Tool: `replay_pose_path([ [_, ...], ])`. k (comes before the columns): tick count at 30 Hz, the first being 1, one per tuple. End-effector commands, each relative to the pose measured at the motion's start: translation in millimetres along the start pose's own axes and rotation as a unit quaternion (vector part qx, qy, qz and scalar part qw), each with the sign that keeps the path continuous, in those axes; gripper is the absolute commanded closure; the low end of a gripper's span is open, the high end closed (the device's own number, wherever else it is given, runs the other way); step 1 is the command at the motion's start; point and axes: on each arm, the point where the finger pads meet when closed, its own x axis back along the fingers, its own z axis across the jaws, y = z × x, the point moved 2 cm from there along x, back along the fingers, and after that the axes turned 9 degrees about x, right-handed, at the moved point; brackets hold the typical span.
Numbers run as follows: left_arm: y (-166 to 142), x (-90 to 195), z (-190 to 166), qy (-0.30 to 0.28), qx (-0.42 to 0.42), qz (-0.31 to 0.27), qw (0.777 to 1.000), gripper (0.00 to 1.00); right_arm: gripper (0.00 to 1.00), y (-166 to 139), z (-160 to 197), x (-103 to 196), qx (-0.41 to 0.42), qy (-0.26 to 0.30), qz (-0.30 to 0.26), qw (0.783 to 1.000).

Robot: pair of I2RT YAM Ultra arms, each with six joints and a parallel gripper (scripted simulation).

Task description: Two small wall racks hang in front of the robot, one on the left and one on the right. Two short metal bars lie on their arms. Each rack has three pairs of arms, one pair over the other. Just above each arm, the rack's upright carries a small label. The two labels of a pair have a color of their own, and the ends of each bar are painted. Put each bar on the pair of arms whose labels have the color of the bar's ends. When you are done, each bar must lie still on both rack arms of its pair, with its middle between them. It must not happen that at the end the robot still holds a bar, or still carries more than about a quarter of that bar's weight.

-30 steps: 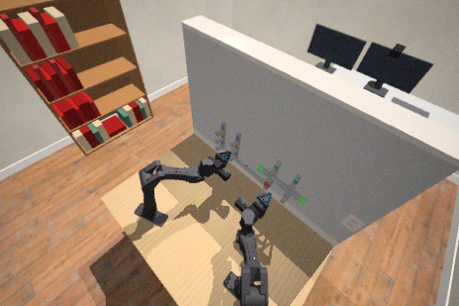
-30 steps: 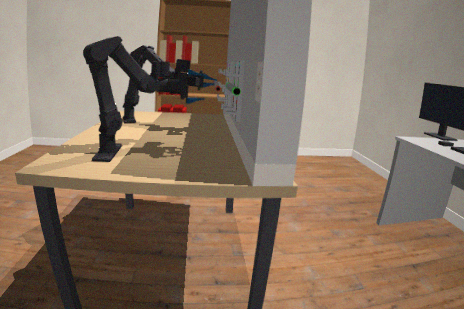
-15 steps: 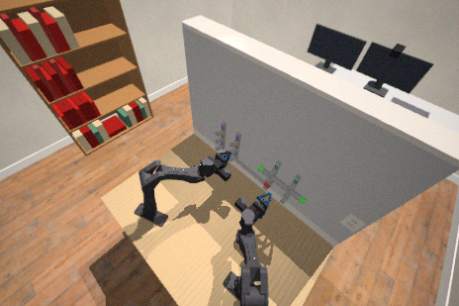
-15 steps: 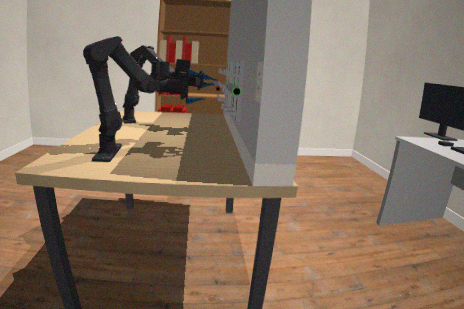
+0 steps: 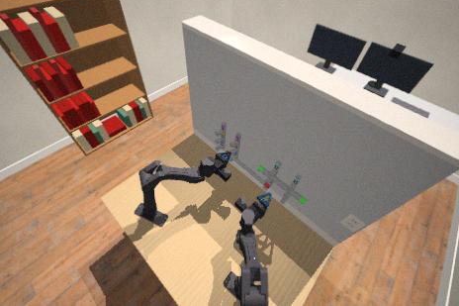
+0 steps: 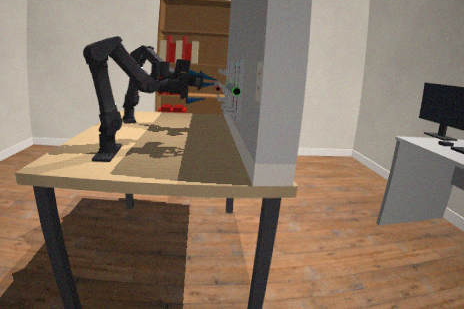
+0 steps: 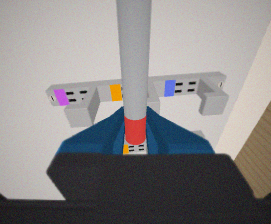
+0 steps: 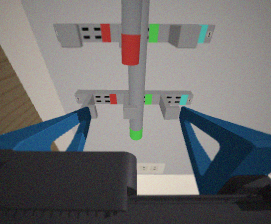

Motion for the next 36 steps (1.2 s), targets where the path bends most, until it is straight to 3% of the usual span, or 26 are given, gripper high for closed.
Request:
replay_pose_path([
  [1,6.2,-0.4,24.8,0.036,0.024,-0.005,0.999,1.00,0.00,-1.7,-6.6,4.8,-0.007,-0.006,-0.001,1.000],
  [36,3.5,0.1,22.8,0.036,0.024,-0.005,0.999,1.00,0.00,4.5,-6.4,5.3,-0.007,-0.006,-0.001,1.000],
])
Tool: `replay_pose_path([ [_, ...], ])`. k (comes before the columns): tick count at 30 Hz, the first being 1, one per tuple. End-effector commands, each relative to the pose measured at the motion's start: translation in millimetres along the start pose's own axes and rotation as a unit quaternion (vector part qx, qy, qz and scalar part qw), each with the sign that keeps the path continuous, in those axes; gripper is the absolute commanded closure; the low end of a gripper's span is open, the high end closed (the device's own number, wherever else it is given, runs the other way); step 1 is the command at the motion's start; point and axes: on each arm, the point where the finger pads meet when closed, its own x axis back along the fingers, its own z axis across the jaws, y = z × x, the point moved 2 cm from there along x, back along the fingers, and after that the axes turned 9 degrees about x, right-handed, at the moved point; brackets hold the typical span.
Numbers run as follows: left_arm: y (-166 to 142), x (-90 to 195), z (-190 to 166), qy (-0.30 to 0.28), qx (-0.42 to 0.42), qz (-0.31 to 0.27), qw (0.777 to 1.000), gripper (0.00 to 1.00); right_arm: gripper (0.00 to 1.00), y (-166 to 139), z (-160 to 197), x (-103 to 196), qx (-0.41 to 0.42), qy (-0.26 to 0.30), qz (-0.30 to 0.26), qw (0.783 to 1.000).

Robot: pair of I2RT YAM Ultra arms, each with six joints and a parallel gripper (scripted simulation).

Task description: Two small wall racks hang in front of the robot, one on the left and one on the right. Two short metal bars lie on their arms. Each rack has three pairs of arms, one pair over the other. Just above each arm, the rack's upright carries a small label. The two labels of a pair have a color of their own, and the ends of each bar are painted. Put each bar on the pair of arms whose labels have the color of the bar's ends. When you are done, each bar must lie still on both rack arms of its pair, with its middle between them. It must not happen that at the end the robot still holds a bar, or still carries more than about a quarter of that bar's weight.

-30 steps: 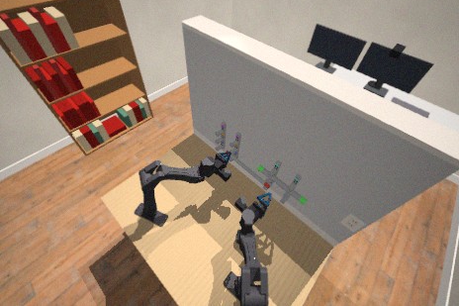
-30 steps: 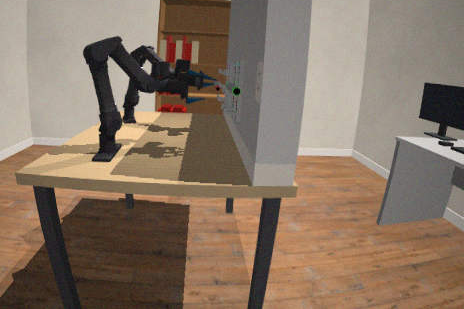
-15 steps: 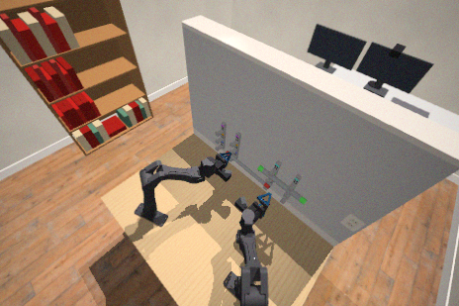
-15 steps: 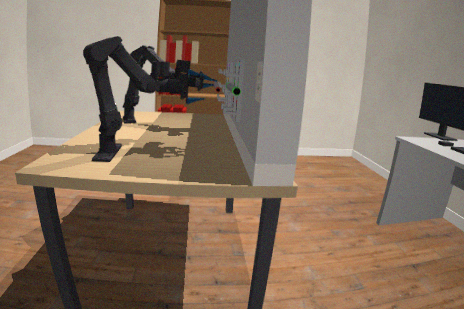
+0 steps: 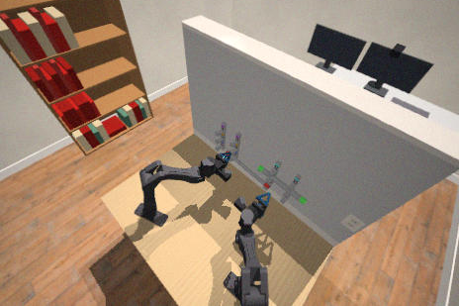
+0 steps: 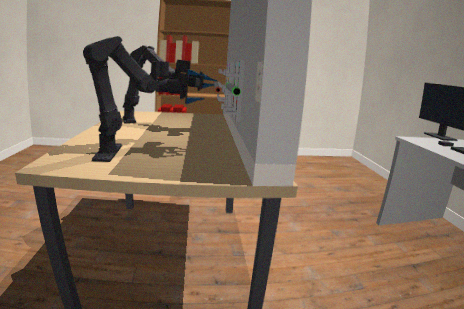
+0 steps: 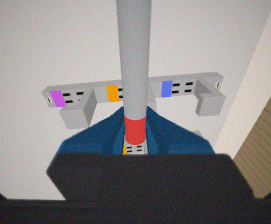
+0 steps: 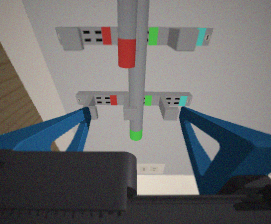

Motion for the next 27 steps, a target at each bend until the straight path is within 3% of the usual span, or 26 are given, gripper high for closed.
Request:
replay_pose_path([
  [1,3.3,1.8,26.8,0.039,0.025,-0.005,0.999,1.00,0.00,1.7,-5.8,2.6,-0.008,-0.006,0.002,1.000],
  [27,3.0,2.4,29.6,0.039,0.025,-0.005,0.999,1.00,0.00,17.8,-10.9,3.9,-0.008,-0.006,0.002,1.000],
])
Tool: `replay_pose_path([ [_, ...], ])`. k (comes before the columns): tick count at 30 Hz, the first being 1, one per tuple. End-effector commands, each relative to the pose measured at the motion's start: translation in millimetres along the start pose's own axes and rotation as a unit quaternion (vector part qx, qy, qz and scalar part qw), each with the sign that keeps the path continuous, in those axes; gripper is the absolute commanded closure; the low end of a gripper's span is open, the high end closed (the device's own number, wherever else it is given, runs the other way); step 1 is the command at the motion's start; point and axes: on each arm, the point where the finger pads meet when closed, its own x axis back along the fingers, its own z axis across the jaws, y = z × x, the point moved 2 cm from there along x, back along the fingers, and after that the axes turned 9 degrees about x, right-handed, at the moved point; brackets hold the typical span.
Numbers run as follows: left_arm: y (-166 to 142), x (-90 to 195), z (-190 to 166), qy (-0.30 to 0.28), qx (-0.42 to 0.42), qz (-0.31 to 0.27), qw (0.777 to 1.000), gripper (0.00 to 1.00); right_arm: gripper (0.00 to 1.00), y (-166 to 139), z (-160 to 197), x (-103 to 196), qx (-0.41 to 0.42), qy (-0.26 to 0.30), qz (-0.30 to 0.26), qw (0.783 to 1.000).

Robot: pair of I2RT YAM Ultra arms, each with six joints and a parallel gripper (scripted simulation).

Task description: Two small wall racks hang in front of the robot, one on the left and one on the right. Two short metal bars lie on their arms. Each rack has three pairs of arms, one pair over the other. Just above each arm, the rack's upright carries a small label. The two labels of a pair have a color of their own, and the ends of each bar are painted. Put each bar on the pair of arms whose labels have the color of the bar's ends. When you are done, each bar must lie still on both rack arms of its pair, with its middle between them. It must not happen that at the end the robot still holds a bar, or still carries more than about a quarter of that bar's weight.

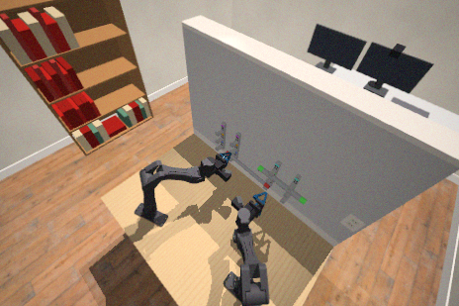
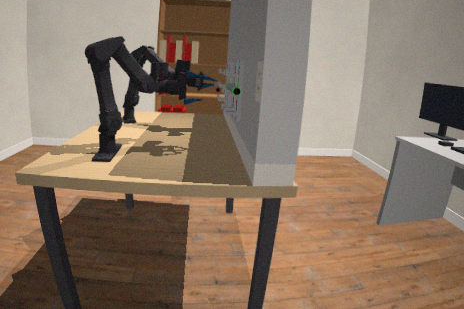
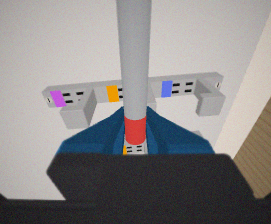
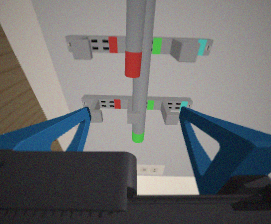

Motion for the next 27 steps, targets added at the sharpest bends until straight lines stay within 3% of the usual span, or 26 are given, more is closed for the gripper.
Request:
replay_pose_path([
  [1,3.0,2.4,29.7,0.039,0.025,-0.005,0.999,1.00,0.00,3.5,-14.9,-1.5,-0.015,-0.012,0.003,1.000],
  [27,3.3,2.7,32.7,0.039,0.025,-0.005,0.999,1.00,0.00,21.2,-19.2,0.0,-0.015,-0.012,0.003,1.000],
])
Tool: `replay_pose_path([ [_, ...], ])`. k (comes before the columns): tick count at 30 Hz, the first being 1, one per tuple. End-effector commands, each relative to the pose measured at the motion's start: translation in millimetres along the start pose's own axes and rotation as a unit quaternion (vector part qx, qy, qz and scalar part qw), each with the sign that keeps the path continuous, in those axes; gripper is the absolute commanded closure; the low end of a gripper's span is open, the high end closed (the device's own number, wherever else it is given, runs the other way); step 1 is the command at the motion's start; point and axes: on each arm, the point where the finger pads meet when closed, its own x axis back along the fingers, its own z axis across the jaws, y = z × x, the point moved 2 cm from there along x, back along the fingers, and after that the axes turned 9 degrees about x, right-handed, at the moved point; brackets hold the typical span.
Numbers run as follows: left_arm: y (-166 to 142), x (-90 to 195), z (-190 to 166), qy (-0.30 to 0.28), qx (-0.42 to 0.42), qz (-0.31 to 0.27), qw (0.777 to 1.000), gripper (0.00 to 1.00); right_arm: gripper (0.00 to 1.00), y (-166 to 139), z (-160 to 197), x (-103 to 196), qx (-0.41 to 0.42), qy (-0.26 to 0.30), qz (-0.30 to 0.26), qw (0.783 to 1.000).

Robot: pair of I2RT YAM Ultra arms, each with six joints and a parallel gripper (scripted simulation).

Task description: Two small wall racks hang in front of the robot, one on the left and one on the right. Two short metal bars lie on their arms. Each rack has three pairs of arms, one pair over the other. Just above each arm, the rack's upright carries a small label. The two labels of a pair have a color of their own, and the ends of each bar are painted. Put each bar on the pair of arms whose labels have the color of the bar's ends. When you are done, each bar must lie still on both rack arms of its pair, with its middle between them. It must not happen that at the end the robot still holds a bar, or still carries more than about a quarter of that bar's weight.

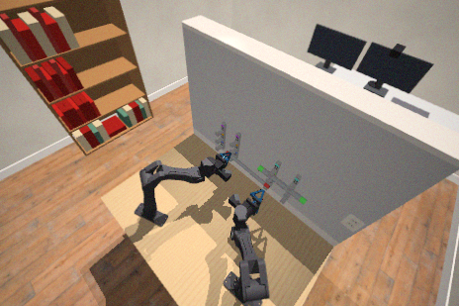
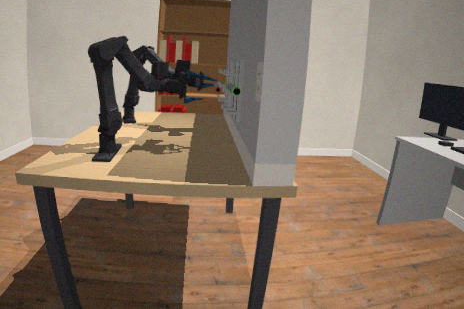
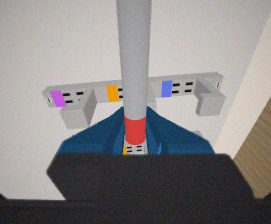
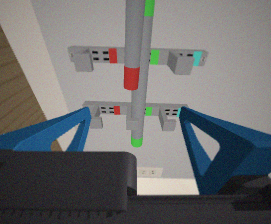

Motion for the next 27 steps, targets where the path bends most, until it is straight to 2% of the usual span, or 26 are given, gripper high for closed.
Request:
replay_pose_path([
  [1,3.3,2.7,32.8,0.039,0.025,-0.005,0.999,1.00,0.00,4.4,-13.4,-0.8,-0.017,-0.013,0.003,1.000],
  [27,3.6,2.9,35.9,0.039,0.025,-0.005,0.999,1.00,0.00,20.3,-18.5,0.5,-0.018,-0.013,0.003,1.000],
])
